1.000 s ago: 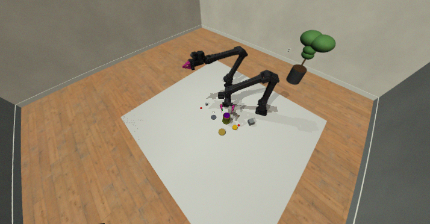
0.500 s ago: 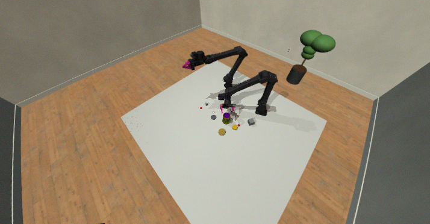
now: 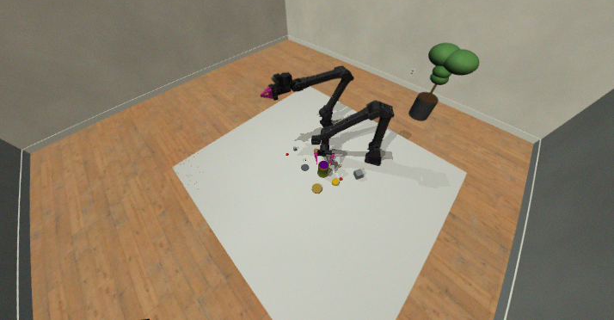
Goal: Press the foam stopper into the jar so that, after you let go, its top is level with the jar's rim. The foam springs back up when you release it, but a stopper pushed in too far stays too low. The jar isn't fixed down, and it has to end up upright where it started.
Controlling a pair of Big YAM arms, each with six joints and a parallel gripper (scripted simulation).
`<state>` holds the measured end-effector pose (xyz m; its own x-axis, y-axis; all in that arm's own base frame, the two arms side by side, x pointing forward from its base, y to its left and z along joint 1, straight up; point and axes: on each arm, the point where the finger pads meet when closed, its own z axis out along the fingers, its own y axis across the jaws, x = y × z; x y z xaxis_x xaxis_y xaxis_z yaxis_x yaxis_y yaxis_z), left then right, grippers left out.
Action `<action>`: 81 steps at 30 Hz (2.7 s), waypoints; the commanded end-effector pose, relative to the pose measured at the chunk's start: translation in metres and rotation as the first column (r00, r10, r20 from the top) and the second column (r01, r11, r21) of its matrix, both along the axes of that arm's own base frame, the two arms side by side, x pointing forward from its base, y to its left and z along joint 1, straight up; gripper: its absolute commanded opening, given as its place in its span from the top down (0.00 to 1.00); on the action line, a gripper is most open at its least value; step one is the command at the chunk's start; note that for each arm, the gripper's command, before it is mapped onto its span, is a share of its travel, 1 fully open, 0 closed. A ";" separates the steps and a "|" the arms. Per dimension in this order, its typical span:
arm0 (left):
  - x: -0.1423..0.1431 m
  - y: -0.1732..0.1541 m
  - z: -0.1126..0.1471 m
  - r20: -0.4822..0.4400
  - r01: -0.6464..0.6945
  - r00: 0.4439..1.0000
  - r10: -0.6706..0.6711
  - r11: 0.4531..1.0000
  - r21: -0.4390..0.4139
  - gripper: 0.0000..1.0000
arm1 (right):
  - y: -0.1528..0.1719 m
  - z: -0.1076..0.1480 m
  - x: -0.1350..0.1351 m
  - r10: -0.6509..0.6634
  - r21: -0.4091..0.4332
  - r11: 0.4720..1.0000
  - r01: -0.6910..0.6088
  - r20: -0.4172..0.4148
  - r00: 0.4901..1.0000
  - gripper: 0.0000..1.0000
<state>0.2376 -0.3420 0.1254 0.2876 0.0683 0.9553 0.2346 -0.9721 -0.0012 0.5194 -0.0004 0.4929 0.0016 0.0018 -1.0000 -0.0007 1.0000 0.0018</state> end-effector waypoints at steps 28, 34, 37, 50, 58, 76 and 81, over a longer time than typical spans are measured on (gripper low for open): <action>-0.001 -0.002 -0.039 0.002 0.007 1.000 -0.007 1.000 0.000 0.02 | -0.003 0.005 0.001 -0.007 0.008 1.000 0.007 0.004 1.000 1.00; -0.001 -0.006 -0.031 0.009 0.008 1.000 -0.008 0.999 -0.034 0.36 | -0.002 0.005 0.001 -0.005 0.006 1.000 0.005 0.004 1.000 1.00; -0.001 -0.005 -0.032 0.011 0.009 1.000 -0.008 0.999 -0.033 0.36 | -0.001 0.005 0.001 -0.004 0.003 1.000 0.004 0.004 1.000 1.00; -0.002 -0.005 -0.032 0.013 0.008 1.000 -0.007 0.999 -0.044 0.36 | 0.004 0.004 0.001 0.007 -0.009 1.000 -0.007 0.003 1.000 1.00; -0.003 -0.005 -0.032 0.013 0.008 1.000 -0.007 0.999 -0.047 0.36 | 0.004 0.004 0.001 0.006 -0.009 1.000 -0.006 0.003 1.000 1.00; -0.003 -0.005 -0.032 0.013 0.008 1.000 -0.007 0.999 -0.047 0.36 | 0.038 0.010 0.020 0.070 -0.005 0.998 -0.070 -0.052 0.996 1.00; -0.003 -0.005 -0.032 0.013 0.008 1.000 -0.007 0.999 -0.047 0.36 | 0.057 -0.002 0.026 0.101 -0.002 0.995 -0.102 -0.105 0.989 1.00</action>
<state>0.2376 -0.3420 0.0850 0.2870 0.0693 0.9554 0.2340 -0.9722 0.0003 0.5358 0.0452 0.4608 -0.1269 -0.0100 -0.9919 -0.0855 0.9963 0.0009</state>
